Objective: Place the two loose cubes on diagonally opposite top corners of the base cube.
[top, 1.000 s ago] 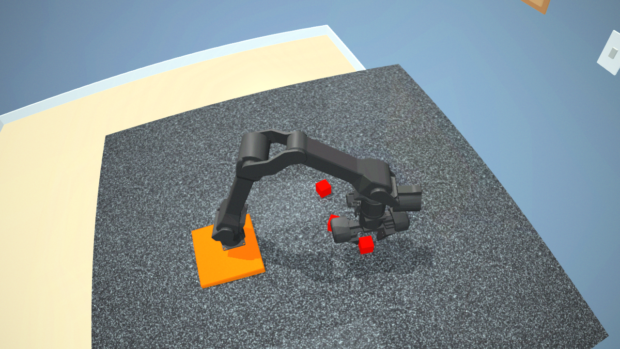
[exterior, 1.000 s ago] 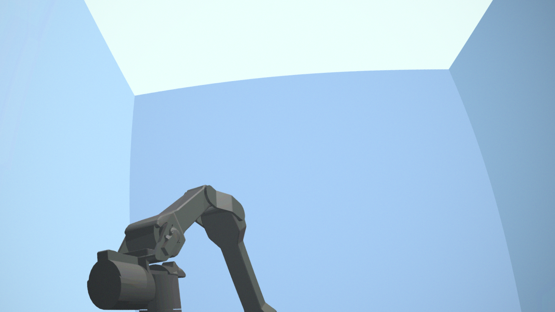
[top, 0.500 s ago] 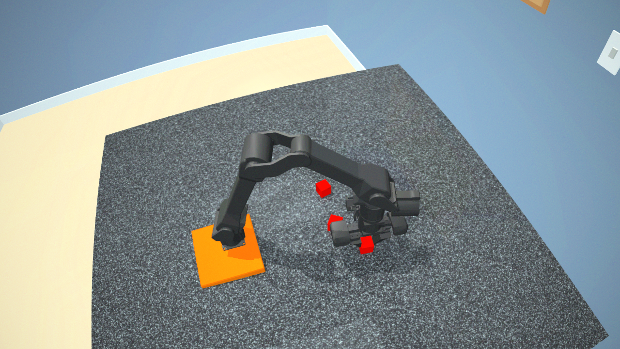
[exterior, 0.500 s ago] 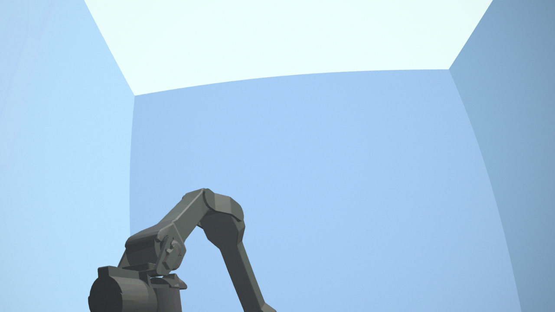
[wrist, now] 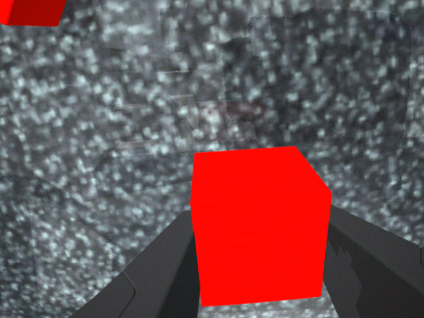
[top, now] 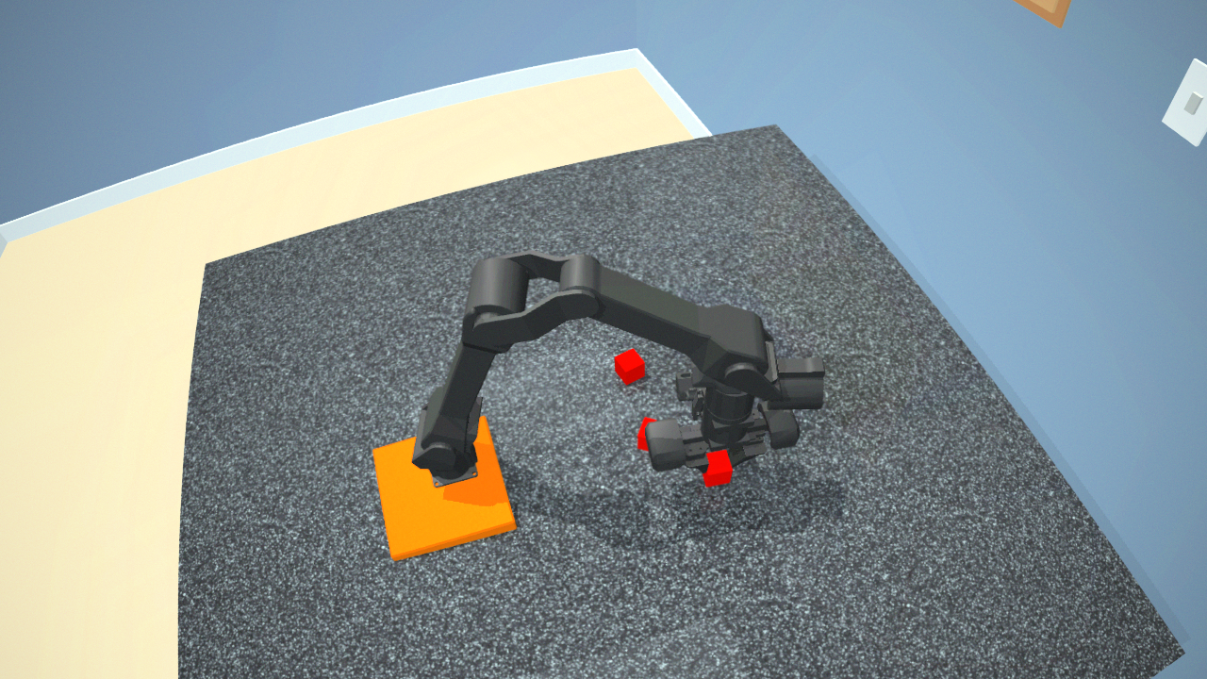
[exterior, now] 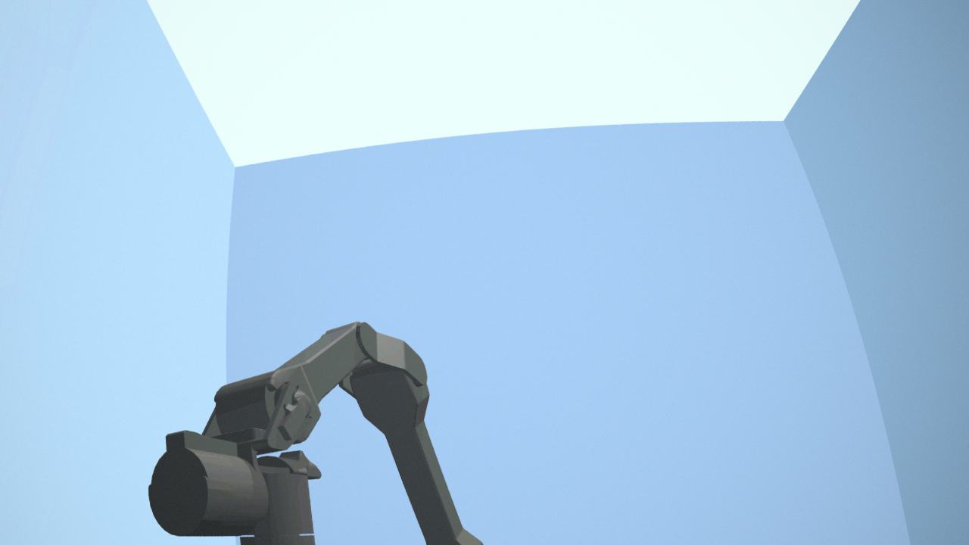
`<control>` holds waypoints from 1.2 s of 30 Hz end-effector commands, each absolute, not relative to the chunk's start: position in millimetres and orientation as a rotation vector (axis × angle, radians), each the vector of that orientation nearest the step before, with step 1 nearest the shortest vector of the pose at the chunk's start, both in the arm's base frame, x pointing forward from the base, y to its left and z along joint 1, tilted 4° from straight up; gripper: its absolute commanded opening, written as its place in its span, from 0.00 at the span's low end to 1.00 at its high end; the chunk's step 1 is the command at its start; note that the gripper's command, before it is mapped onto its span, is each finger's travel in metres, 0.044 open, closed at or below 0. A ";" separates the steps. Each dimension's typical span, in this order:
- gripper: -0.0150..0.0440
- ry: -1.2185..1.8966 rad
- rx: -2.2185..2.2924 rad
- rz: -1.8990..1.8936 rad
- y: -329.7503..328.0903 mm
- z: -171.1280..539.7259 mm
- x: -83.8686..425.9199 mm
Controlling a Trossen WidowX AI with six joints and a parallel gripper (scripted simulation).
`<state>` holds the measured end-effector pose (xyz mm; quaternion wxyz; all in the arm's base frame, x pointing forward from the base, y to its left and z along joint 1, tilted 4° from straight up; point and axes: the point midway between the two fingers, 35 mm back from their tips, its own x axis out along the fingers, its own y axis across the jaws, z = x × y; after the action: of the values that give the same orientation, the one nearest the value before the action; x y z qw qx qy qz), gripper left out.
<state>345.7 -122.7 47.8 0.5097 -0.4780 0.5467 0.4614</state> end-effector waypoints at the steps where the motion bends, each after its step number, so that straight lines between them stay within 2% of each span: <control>1: 0.43 1.317 -1.155 1.107 -122.9 63.0 347.5; 23: 0.43 1.317 -1.155 1.107 -117.7 132.2 345.0; 36: 0.43 1.332 -1.121 1.073 -90.4 128.1 349.1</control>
<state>348.0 -100.9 130.6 0.5173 -0.4721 0.5519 0.4527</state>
